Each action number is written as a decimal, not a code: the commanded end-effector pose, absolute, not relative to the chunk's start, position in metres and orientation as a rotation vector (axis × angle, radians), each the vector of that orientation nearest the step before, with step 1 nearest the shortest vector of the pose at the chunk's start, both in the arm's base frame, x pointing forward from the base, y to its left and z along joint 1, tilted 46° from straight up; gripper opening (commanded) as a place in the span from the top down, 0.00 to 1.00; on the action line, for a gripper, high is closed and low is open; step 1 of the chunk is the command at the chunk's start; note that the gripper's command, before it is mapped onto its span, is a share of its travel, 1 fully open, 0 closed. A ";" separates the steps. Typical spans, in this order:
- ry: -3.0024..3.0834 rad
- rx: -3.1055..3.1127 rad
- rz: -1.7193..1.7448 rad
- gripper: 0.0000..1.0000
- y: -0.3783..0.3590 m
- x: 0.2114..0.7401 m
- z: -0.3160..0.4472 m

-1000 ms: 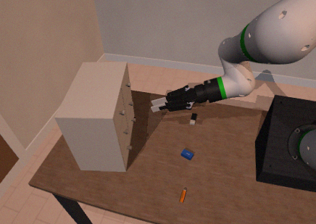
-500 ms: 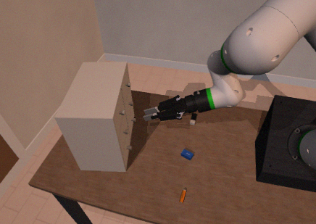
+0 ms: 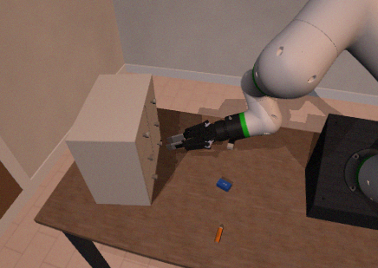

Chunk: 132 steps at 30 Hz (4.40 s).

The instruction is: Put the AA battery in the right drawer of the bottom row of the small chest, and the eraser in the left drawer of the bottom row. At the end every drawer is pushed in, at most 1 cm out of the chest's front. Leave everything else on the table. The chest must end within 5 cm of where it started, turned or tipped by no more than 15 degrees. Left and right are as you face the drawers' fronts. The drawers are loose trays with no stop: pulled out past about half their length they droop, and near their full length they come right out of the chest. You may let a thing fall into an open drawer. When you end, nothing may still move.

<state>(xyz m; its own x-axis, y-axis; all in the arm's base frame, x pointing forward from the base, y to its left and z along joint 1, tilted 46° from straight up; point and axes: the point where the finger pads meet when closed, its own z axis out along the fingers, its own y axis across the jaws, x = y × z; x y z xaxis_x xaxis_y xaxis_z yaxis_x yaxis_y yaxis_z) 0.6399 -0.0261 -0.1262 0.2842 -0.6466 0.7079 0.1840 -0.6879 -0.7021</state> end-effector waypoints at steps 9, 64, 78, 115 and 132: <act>0.416 -1.845 -1.485 0.80 -0.026 0.640 -0.126; 0.416 -1.845 -1.485 0.80 -0.023 0.674 -0.120; 0.416 -1.845 -1.485 0.80 -0.023 0.674 -0.120; 0.416 -1.845 -1.485 0.92 -0.023 0.672 -0.121; 0.416 -1.845 -1.485 0.92 -0.024 0.660 -0.123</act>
<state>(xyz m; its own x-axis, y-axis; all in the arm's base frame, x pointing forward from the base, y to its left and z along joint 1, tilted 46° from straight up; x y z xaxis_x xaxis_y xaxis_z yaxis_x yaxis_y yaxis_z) 0.6614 -0.0241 -0.1225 0.2841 -0.6466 0.7079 0.1840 -0.6879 -0.7021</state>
